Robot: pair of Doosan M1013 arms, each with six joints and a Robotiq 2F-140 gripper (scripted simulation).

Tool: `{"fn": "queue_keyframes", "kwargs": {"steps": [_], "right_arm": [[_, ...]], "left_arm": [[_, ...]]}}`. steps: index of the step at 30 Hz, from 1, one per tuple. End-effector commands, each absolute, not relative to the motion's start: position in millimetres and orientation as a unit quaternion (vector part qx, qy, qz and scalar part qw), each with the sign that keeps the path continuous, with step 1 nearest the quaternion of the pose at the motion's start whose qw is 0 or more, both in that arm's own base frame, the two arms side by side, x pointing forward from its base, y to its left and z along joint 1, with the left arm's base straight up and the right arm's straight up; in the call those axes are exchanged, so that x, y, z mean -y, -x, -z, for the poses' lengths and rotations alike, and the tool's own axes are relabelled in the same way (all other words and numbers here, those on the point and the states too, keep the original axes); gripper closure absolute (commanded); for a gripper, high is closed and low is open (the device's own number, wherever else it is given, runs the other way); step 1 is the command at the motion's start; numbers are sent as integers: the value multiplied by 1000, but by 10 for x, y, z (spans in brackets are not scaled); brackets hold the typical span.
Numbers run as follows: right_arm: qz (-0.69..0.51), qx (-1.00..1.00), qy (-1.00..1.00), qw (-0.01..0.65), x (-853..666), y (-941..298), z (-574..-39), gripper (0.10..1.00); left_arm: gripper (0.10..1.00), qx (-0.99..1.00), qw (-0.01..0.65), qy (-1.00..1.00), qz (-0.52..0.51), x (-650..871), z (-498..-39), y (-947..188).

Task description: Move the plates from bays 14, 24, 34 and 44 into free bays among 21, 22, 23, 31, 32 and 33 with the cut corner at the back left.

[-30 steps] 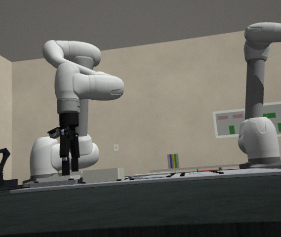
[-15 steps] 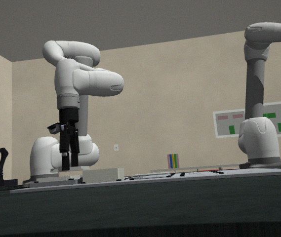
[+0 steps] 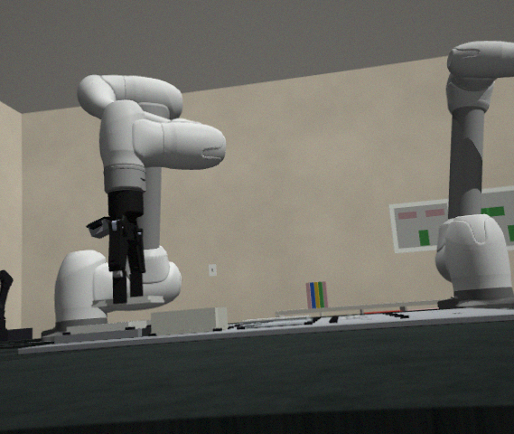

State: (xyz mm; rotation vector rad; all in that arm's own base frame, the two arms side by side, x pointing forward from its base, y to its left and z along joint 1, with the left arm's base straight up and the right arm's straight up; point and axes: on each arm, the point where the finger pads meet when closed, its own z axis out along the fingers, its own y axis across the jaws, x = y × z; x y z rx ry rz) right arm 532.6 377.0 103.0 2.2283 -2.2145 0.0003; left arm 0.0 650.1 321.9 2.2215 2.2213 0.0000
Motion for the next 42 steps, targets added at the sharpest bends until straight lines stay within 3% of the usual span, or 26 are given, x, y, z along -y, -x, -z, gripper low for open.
{"fn": "queue_keyframes", "kwargs": {"steps": [1,42], "right_arm": [[0,705,-709,-1,-3773,-5329,-1075,999],[0,705,-709,-1,-4532,-5076,-1081,999]], "left_arm": [[98,-707,-1,-707,0,-6503,-3229,1],[98,-707,-1,-707,0,-6503,-3229,1]]}}
